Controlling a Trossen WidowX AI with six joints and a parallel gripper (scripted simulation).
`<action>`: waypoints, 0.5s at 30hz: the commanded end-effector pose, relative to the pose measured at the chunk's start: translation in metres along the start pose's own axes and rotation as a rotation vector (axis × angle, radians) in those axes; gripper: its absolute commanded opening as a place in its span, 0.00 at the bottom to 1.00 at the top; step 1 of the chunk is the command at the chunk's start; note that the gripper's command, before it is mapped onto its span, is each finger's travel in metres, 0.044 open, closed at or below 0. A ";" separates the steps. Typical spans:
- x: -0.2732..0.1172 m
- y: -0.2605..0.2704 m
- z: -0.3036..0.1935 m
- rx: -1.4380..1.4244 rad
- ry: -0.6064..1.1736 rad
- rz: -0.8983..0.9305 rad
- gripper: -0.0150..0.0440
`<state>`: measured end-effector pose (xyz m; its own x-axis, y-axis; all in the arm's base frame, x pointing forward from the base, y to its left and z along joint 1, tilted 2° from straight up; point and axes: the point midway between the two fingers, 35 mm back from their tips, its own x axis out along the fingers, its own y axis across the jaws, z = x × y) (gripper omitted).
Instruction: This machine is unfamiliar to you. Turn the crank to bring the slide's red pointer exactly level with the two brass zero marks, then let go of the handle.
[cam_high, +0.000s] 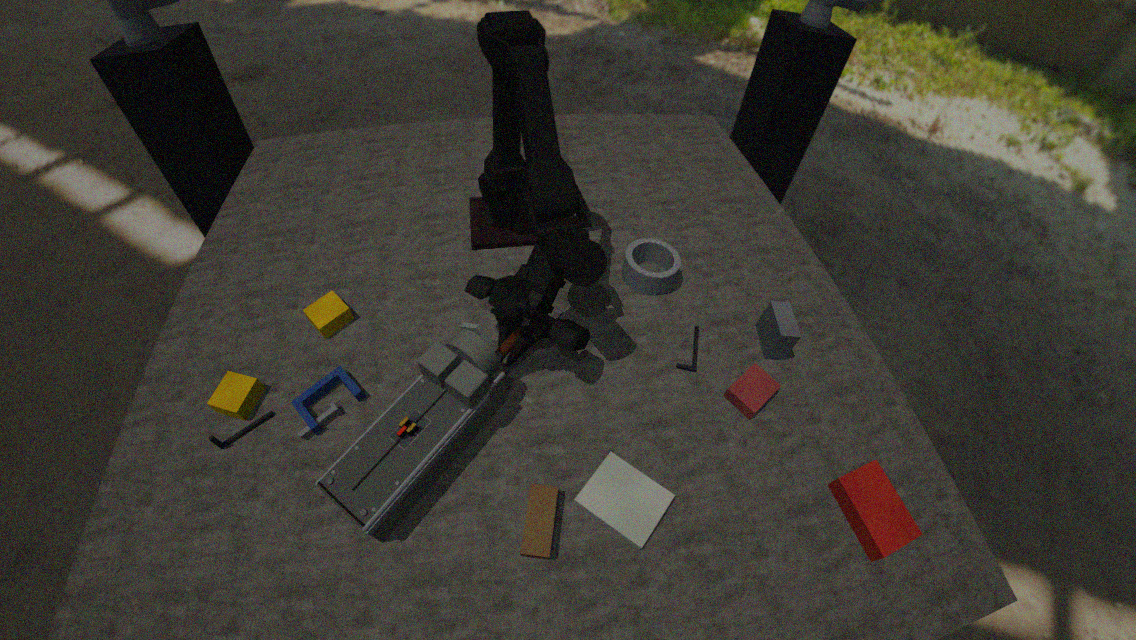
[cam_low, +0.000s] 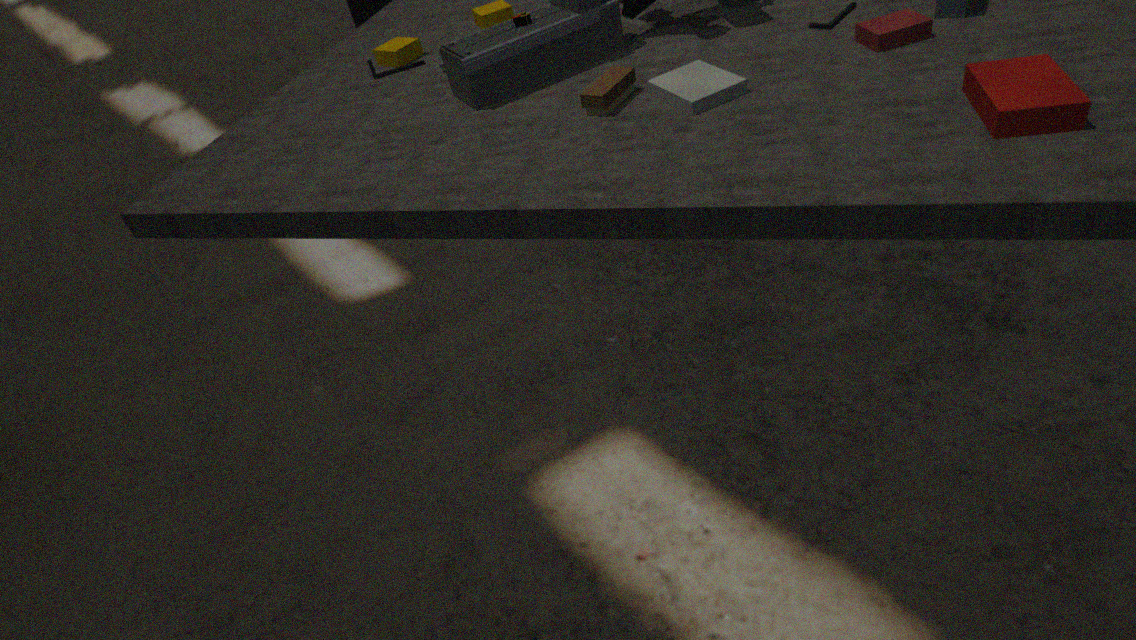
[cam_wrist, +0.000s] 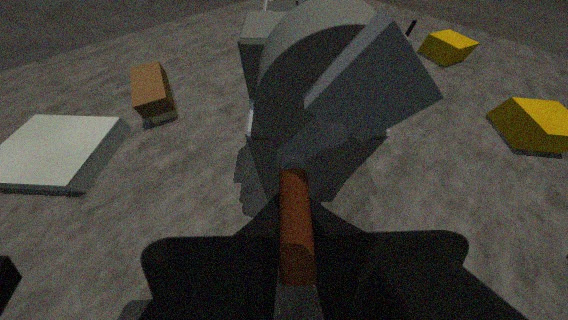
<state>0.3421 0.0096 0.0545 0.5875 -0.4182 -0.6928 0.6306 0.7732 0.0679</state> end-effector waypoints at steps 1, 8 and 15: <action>0.004 -0.008 -0.004 -0.004 0.011 -0.018 0.25; 0.004 -0.009 -0.004 -0.004 0.011 -0.018 0.25; 0.004 -0.010 -0.004 -0.005 0.011 -0.018 0.25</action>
<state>0.3413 0.0085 0.0532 0.5869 -0.4185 -0.6931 0.6303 0.7735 0.0667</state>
